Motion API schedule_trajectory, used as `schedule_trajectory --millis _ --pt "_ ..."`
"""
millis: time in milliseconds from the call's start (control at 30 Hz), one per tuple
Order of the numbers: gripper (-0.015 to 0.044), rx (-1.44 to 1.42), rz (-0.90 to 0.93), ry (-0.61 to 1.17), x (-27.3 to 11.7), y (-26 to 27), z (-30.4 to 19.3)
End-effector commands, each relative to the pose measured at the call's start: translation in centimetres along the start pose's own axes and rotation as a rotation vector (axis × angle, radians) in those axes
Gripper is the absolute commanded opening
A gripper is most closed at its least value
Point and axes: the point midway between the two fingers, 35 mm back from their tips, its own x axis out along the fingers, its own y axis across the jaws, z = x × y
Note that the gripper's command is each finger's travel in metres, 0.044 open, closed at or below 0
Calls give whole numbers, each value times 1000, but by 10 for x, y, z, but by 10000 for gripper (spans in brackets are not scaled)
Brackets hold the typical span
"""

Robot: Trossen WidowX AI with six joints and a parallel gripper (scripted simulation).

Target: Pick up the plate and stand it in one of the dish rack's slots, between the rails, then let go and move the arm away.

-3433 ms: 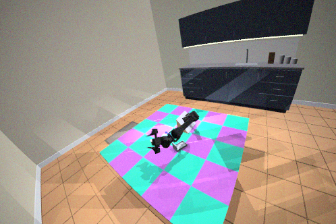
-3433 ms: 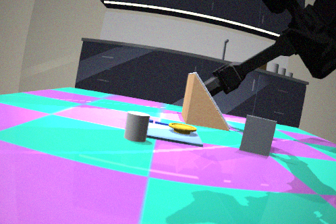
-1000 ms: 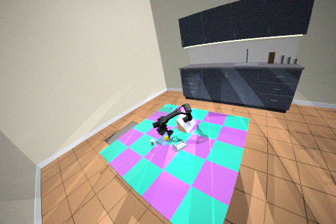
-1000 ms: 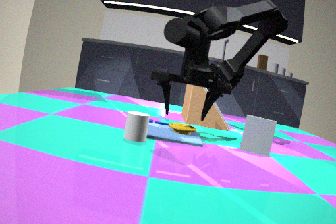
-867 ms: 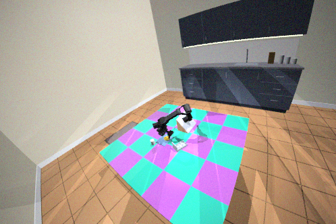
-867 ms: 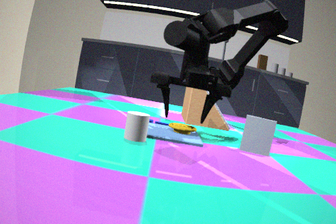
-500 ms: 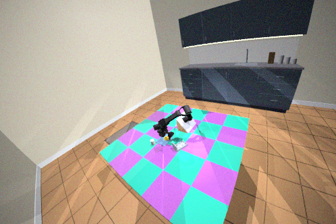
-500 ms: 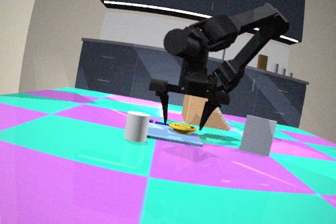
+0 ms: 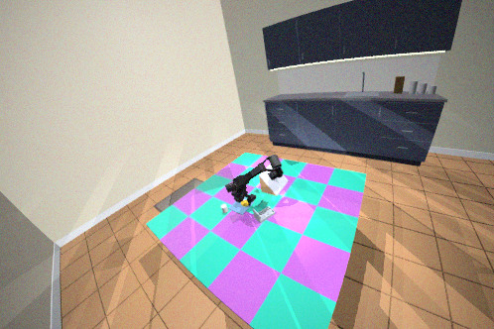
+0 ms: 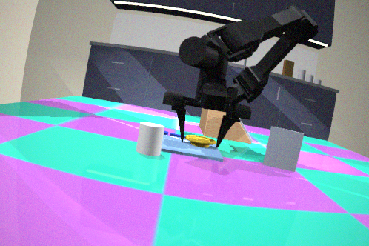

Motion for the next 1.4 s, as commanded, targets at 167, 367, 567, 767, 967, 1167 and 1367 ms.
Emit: schedule_trajectory --millis 167,367,567,767,967,1167,1367 --pt "314 5 3 -2 0 0 0" --pt "196 5 0 -3 -7 -1 2" --pt "39 7 -8 -4 -38 -6 9" --pt "0 6 -18 -14 -72 -10 14" --pt "0 7 -20 -14 -103 -12 15" --pt "0 7 -16 -9 -128 -13 15" --pt "0 6 -10 -5 -152 -12 15"
